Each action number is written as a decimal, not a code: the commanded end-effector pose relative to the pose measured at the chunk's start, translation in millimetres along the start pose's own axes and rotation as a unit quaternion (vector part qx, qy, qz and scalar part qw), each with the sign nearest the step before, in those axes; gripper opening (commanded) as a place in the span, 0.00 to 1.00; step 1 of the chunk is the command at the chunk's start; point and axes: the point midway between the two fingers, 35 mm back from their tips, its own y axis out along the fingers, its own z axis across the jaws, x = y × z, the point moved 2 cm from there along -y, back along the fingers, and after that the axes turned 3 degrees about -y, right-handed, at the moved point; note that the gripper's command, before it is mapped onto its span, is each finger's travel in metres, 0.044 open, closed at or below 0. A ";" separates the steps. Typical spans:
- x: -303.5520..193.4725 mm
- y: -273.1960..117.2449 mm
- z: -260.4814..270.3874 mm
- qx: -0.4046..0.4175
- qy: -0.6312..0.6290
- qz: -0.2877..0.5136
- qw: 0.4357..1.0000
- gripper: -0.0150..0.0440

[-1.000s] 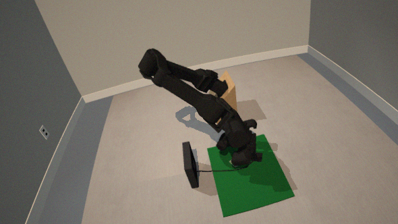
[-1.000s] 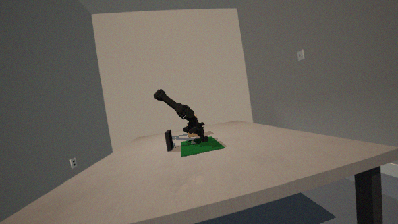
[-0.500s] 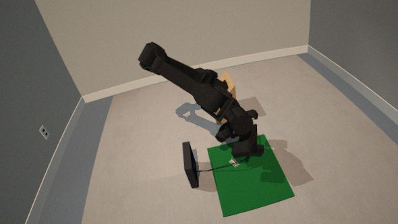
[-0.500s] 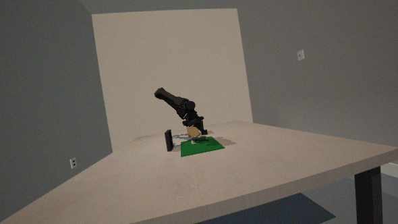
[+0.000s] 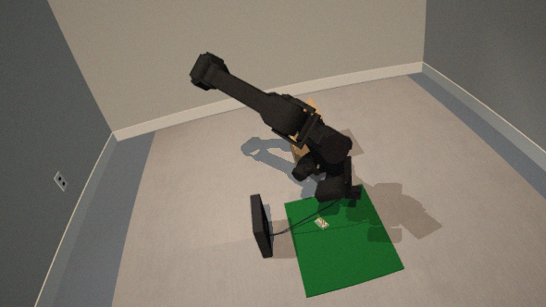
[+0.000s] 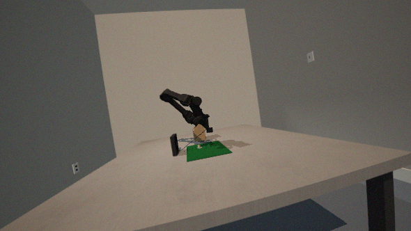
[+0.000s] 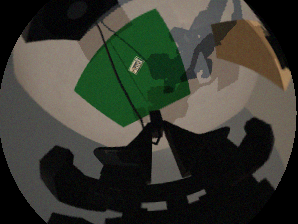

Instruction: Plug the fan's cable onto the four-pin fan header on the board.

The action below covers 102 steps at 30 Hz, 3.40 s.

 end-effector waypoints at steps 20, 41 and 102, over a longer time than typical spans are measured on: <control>-1.9 -5.1 -19.0 -0.028 -0.339 -0.033 0.940 0.25; 1.2 -7.3 -38.2 -0.077 -0.647 -0.050 0.757 0.25; 21.0 -14.6 -75.3 -0.181 -0.982 0.045 0.009 0.25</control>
